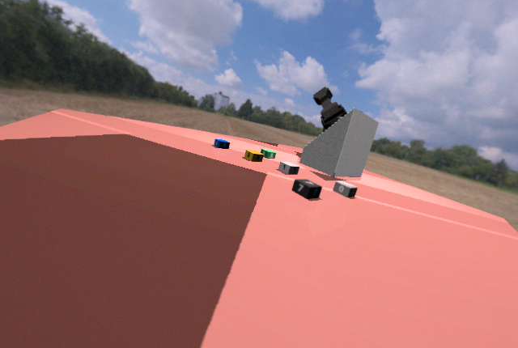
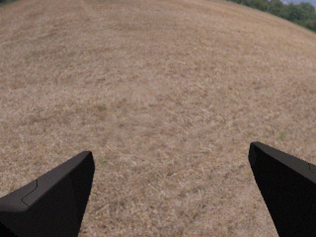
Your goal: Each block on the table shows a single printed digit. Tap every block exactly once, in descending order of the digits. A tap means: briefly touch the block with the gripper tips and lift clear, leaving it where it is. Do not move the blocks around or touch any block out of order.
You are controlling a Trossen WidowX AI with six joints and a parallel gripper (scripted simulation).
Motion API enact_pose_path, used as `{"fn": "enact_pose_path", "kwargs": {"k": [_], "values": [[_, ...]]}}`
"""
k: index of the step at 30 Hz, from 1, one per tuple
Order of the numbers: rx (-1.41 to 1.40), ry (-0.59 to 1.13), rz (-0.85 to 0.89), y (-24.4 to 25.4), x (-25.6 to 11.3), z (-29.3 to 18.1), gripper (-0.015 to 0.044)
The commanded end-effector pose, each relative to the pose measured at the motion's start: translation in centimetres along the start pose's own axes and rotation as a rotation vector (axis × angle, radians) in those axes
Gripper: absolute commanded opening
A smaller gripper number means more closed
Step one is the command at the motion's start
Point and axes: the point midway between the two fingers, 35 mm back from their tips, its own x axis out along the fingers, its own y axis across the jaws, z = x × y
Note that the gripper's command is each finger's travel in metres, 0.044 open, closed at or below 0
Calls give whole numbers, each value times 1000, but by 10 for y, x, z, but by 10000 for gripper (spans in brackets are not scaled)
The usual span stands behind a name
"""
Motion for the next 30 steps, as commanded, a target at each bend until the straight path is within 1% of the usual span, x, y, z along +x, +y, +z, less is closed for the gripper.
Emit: {"fn": "enact_pose_path", "kwargs": {"k": [1,3,7,12,16,19,23,26,30], "values": [[0,0,1,2,1,0,400],[2,4,10,16,4,0,400],[-4,35,47,66,13,-7,400],[-36,116,129,154,15,-26,400],[-71,188,213,234,3,-40,400],[-62,253,280,295,-16,-55,400],[-50,299,406,377,-47,-68,400],[-43,327,507,435,-79,-74,400],[-44,362,636,502,-129,-66,400]]}}
